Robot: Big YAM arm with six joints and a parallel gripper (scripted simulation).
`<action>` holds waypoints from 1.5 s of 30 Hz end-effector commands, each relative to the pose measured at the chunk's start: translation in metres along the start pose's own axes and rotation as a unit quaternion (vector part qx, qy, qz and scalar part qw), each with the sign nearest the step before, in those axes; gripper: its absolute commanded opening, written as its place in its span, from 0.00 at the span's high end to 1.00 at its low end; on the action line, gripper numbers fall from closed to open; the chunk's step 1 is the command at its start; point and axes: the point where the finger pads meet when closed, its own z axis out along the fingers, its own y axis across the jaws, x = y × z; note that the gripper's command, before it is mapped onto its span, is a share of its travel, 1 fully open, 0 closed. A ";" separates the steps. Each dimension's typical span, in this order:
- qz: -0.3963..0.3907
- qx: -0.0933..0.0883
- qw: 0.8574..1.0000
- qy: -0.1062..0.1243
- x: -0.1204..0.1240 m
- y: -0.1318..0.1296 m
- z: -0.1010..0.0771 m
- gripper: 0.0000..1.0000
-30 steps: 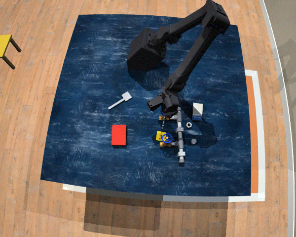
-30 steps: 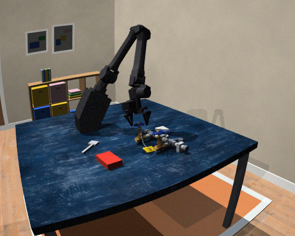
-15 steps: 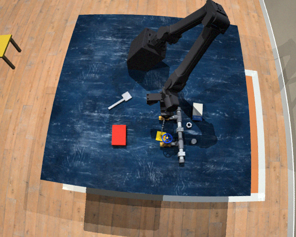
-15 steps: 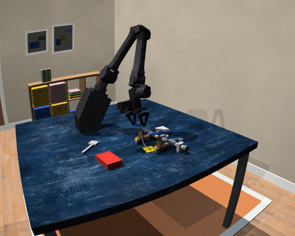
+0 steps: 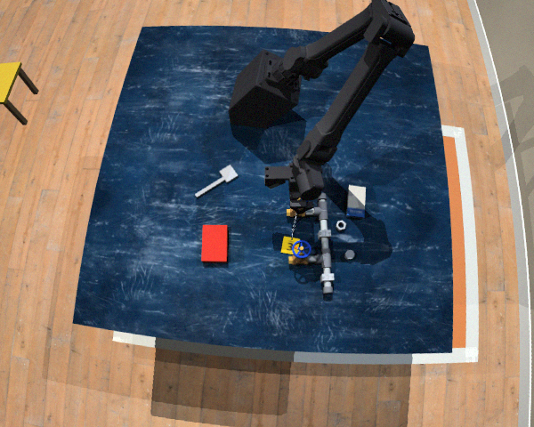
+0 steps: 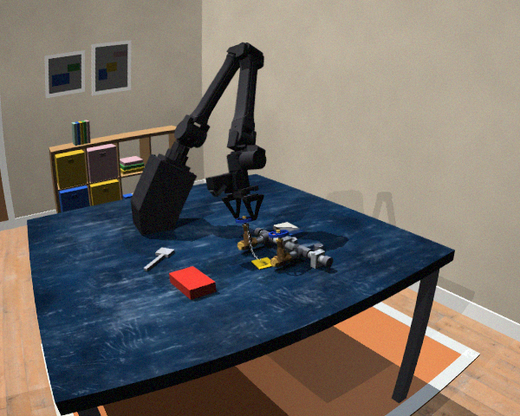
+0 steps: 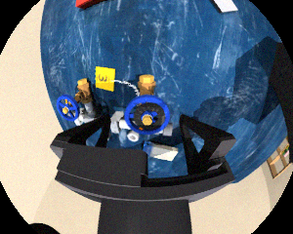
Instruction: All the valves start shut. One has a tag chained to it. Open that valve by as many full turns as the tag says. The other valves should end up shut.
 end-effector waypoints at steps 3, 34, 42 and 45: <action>0.000 -0.006 1.000 -0.001 -0.004 0.003 -0.018 0.00; -0.001 0.001 1.000 -0.001 -0.005 0.002 -0.054 0.00; -0.001 0.001 1.000 -0.001 -0.005 0.002 -0.054 0.00; -0.001 0.001 1.000 -0.001 -0.005 0.002 -0.054 0.00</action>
